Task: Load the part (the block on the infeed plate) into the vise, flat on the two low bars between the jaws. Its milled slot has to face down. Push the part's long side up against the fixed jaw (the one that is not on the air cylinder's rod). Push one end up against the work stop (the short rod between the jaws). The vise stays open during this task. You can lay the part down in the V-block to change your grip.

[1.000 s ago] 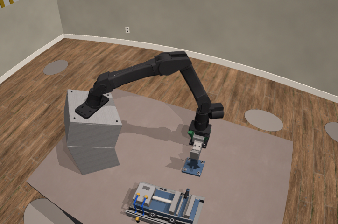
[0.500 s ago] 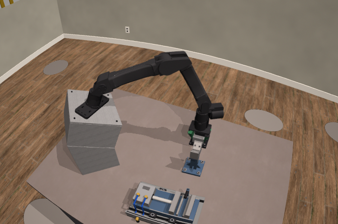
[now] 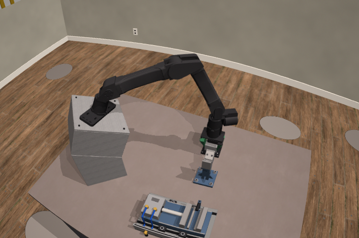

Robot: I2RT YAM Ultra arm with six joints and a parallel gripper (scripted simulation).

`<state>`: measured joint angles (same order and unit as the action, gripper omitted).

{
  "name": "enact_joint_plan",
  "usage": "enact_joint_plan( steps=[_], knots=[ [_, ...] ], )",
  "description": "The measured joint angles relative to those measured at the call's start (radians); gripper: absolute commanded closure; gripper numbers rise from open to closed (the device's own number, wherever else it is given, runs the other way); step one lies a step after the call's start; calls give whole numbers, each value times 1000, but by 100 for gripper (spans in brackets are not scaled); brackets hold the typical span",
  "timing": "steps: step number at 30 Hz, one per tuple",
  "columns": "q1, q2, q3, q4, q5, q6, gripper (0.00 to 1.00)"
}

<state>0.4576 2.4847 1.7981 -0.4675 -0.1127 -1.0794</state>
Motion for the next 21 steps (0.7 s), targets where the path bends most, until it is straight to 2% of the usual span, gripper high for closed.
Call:
enact_joint_plan(
  steps=[21],
  knots=[
    [-8,-145,-89,-51,0,-9,100]
  ],
)
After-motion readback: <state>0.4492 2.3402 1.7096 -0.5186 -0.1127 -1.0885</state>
